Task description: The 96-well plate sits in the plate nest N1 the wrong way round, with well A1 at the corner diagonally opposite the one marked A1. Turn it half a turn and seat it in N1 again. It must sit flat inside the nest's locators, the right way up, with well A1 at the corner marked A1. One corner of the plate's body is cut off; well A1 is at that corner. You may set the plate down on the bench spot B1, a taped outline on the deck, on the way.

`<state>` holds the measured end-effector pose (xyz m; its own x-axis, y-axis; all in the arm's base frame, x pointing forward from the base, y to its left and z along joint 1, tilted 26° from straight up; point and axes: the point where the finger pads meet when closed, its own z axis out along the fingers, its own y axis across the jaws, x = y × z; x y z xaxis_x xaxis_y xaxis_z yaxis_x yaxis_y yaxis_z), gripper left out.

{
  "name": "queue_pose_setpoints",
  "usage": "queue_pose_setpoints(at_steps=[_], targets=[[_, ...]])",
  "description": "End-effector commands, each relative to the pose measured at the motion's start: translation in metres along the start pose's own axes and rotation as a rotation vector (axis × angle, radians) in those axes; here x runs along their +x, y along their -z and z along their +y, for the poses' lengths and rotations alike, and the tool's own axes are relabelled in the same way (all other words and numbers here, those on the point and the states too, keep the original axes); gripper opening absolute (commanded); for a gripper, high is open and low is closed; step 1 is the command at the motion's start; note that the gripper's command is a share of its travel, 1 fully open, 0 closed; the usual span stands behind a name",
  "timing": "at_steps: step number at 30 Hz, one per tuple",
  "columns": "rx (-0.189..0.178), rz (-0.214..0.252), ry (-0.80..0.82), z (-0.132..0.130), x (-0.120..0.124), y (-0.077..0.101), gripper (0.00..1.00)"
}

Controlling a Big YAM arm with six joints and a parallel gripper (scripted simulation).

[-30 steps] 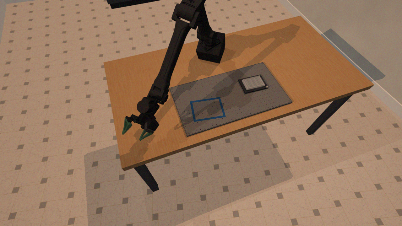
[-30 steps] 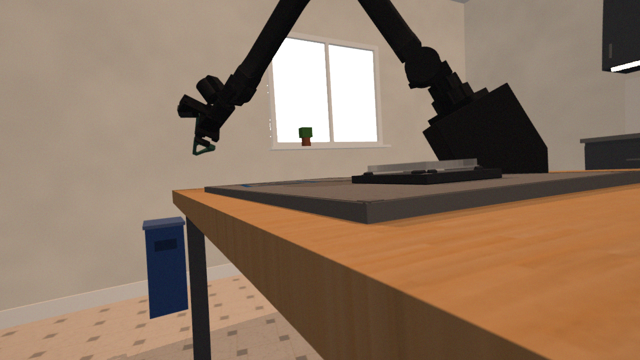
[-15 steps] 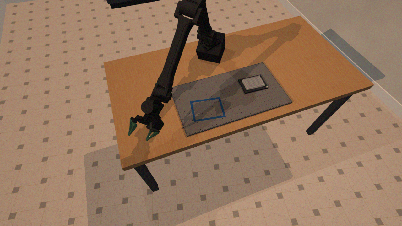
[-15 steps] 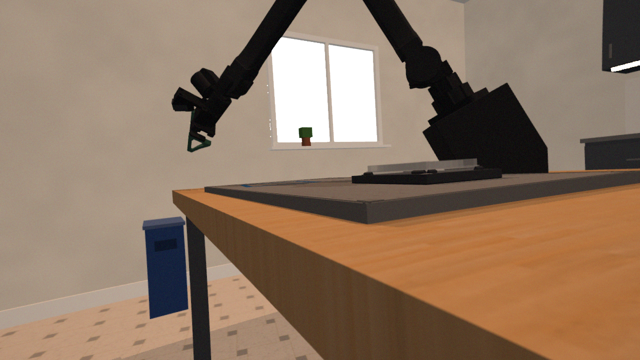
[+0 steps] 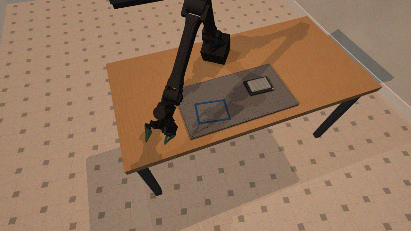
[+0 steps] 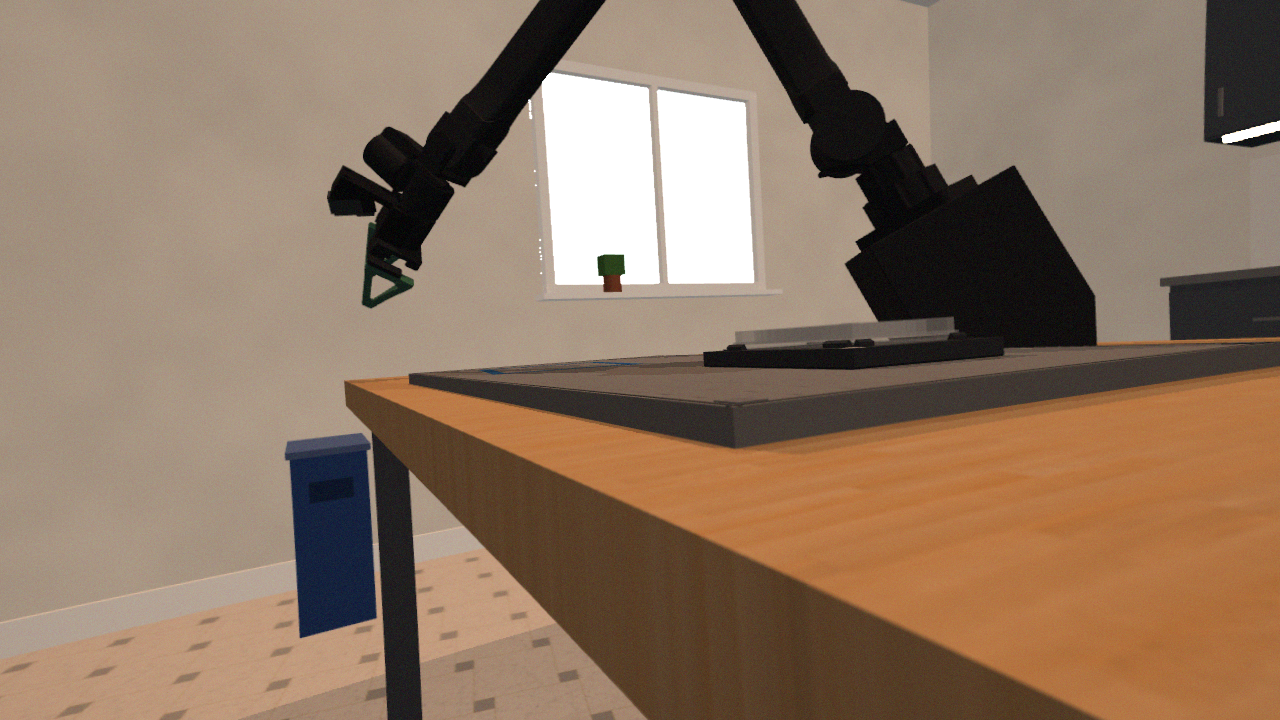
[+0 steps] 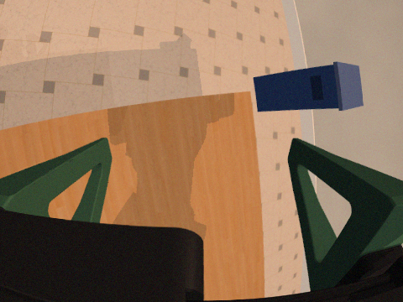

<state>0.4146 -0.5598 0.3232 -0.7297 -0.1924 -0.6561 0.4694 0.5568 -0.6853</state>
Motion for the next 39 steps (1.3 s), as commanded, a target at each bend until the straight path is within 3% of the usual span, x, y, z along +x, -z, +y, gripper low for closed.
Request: queue_pose_setpoints(at_steps=[1, 5, 6, 7, 9, 10, 11, 17, 18, 20, 22, 26, 27, 29, 31, 37, 39], targets=[[0.002, -0.033, -0.035, -0.004, -0.029, 0.024, 1.0], [0.022, -0.056, -0.041, 0.008, -0.042, 0.031, 1.0], [-0.036, -0.034, -0.042, 0.018, -0.039, 0.033, 1.0], [-0.032, -0.072, -0.055, -0.002, -0.065, 0.038, 1.0], [-0.032, -0.072, -0.055, -0.002, -0.065, 0.038, 1.0], [-0.056, -0.04, -0.064, 0.0, -0.05, 0.029, 1.0], [-0.092, -0.024, -0.053, 0.03, -0.043, 0.039, 1.0], [-0.078, -0.04, -0.058, 0.047, -0.054, 0.048, 1.0], [-0.1, -0.057, -0.067, 0.035, -0.074, 0.053, 1.0], [-0.152, -0.055, -0.076, 0.04, -0.08, 0.059, 1.0], [-0.182, -0.008, -0.067, 0.071, -0.057, 0.061, 1.0], [-0.178, -0.013, -0.069, 0.079, -0.061, 0.065, 1.0], [-0.198, -0.033, -0.078, 0.07, -0.081, 0.063, 1.0], [-0.244, -0.03, -0.087, 0.071, -0.086, 0.073, 1.0], [-0.271, 0.012, -0.078, 0.1, -0.065, 0.079, 1.0], [-0.256, -0.01, -0.085, 0.118, -0.076, 0.092, 1.0], [-0.324, 0.002, -0.091, 0.118, -0.091, 0.092, 1.0]])
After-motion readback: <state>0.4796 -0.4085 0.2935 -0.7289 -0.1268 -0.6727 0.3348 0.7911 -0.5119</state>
